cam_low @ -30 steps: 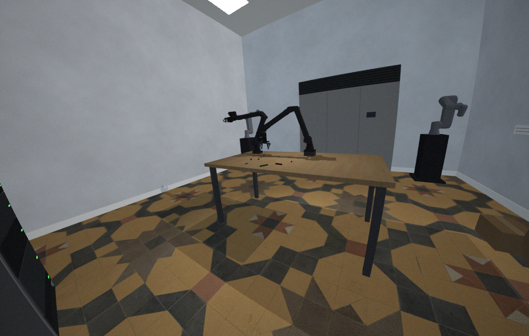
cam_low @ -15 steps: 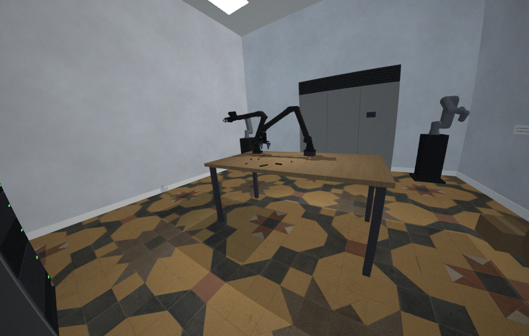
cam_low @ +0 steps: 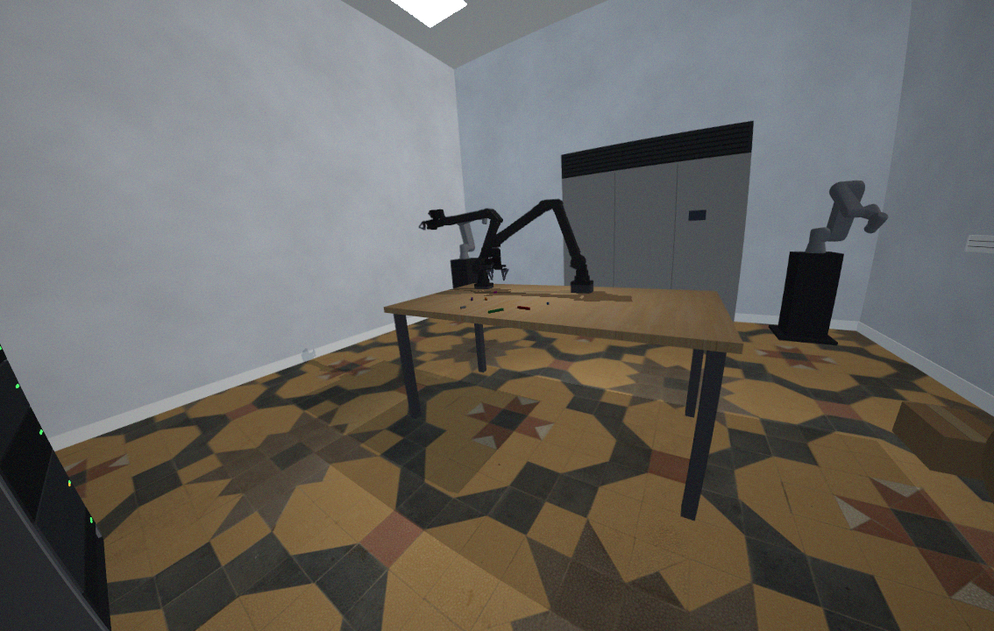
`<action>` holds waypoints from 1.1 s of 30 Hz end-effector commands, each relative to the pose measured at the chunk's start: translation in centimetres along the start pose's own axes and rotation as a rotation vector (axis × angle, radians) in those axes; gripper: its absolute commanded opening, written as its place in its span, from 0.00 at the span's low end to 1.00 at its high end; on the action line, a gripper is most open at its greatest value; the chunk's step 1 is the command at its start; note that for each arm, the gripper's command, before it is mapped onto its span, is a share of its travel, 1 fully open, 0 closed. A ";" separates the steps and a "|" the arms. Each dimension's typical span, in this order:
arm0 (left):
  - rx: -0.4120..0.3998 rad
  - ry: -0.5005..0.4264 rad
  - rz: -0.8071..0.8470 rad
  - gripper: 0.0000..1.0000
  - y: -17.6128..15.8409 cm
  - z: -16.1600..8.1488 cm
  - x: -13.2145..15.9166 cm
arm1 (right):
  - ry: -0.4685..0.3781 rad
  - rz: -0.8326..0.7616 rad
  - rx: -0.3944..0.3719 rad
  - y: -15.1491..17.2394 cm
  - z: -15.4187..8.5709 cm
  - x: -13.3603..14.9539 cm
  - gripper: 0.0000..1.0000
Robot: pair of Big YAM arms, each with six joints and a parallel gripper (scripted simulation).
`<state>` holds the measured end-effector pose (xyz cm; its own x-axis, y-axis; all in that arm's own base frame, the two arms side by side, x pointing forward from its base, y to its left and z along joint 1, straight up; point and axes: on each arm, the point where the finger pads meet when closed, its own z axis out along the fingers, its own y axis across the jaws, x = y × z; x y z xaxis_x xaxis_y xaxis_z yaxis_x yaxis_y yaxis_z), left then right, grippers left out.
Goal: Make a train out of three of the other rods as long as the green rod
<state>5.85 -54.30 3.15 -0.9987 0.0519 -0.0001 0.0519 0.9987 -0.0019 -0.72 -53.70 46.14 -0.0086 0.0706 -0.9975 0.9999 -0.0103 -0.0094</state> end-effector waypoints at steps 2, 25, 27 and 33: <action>0.031 -0.005 -0.006 1.00 -1.8 -1.1 0.0 | -0.070 0.010 0.012 -0.6 0.5 -3.9 1.00; 0.025 -0.013 0.021 1.00 1.9 -1.1 -20.3 | -0.070 0.010 0.012 -0.6 0.5 -3.9 1.00; 0.012 -0.005 0.021 1.00 2.7 -0.9 -19.8 | -0.070 0.010 0.012 -0.6 0.5 -3.9 1.00; 0.021 -0.012 0.017 1.00 2.6 -0.9 -20.2 | -0.070 0.010 0.012 -0.6 0.5 -3.9 1.00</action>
<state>25.82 -51.60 3.24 -0.9989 0.0469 -0.0010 0.0469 0.9989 -0.0011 -0.72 -53.70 46.14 -0.0086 0.0706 -0.9975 0.9999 -0.0103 -0.0094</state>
